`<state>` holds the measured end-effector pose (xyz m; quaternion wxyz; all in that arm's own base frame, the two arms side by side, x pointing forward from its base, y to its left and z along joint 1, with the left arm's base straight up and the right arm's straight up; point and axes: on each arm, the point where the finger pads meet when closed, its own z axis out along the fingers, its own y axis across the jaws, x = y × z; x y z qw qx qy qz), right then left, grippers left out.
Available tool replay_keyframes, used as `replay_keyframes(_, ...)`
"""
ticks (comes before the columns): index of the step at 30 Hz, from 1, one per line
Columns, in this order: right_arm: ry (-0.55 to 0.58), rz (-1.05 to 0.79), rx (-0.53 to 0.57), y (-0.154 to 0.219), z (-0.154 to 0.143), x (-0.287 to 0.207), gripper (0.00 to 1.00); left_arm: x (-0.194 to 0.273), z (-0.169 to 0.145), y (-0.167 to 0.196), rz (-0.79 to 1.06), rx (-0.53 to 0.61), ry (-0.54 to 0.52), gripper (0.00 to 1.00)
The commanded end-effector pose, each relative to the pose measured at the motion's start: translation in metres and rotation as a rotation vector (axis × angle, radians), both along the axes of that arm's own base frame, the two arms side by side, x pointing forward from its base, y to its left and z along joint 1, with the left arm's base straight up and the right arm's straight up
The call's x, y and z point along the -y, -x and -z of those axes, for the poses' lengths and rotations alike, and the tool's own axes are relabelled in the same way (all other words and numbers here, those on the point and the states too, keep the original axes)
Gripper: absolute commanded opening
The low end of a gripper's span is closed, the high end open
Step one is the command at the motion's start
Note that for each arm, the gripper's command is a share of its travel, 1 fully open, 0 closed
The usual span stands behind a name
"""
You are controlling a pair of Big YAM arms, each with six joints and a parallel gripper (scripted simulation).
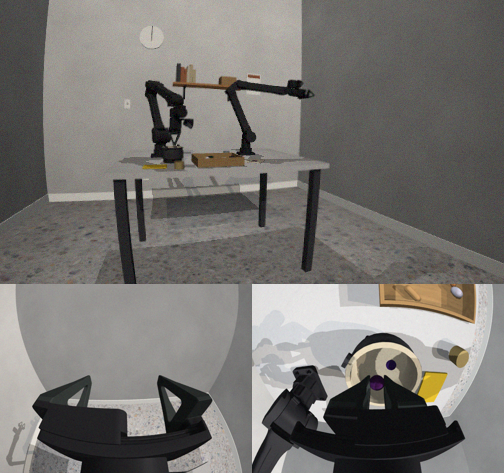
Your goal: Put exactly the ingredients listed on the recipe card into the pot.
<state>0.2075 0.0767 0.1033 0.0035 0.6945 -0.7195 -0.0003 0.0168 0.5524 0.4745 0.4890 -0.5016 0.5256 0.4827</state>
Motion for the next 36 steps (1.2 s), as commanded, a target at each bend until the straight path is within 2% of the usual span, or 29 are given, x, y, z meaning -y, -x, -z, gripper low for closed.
replay_keyframes(1, -0.026, -0.002, 0.057, -0.0179, -0.0194, -0.0105, 0.0, 0.0076, -0.0261, 0.0092, -0.017, 0.018, -0.055, 1.0)
replay_keyframes(2, -0.026, -0.002, 0.057, -0.0179, -0.0194, -0.0105, 0.0, 0.0076, -0.0261, 0.0092, -0.017, 0.018, -0.055, 1.0)
replay_keyframes(3, -0.026, -0.002, 0.057, -0.0179, -0.0194, -0.0105, 0.36, 0.0076, -0.0261, 0.0092, -0.017, 0.018, -0.055, 1.0)
replay_keyframes(36, -0.026, -0.002, 0.057, -0.0179, -0.0194, -0.0105, 0.36, 0.0076, -0.0261, 0.0092, -0.017, 0.018, -0.055, 1.0)
